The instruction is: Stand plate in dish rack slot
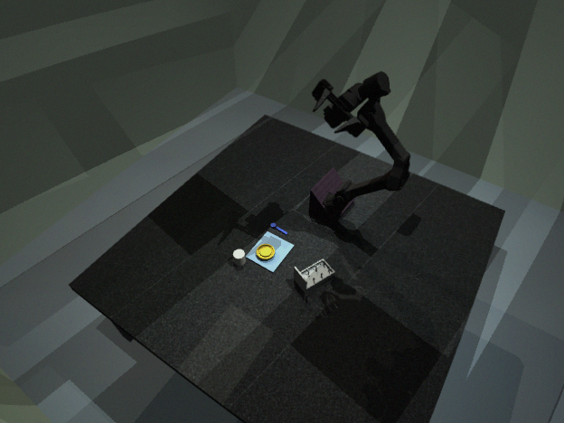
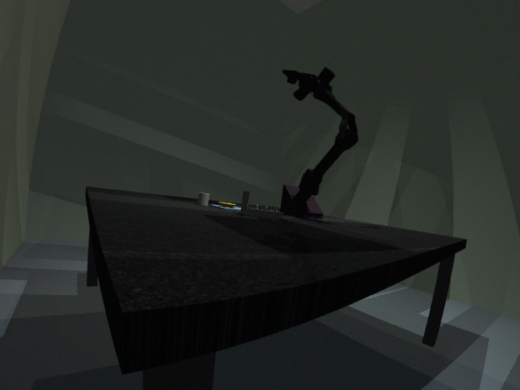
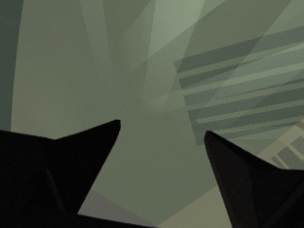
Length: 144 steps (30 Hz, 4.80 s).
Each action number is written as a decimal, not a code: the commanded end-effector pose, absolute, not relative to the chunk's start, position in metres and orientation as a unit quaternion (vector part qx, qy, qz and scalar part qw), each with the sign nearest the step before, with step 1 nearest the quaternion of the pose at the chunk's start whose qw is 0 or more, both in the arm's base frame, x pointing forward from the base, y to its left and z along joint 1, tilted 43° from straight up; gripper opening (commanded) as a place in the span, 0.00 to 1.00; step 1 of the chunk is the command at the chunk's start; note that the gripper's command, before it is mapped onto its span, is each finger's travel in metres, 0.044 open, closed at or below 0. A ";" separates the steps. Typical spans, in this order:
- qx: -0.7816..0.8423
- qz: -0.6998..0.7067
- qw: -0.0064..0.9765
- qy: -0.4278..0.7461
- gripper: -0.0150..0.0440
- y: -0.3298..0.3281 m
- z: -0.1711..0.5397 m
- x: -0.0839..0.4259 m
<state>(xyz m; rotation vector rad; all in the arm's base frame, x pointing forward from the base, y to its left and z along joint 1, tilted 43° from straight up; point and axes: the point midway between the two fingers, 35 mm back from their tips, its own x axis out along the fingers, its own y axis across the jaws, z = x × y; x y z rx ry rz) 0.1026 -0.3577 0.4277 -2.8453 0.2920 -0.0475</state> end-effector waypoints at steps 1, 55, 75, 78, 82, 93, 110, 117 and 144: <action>-0.985 -0.017 0.141 0.101 0.93 -0.358 0.427 0.103; -0.586 0.064 0.788 0.177 0.93 -0.405 0.253 0.241; -0.292 0.137 0.907 0.269 0.93 -0.369 0.172 0.283; -0.246 0.148 0.914 0.288 0.93 -0.361 0.161 0.287; -0.185 0.161 0.917 0.314 0.93 -0.350 0.146 0.293; -0.019 0.192 0.898 0.395 0.93 -0.314 0.109 0.303; 0.200 0.214 0.790 0.539 0.93 -0.252 0.066 0.304; 0.272 0.211 0.722 0.600 0.93 -0.227 0.055 0.299; 0.295 0.209 0.696 0.621 0.93 -0.137 -0.036 0.312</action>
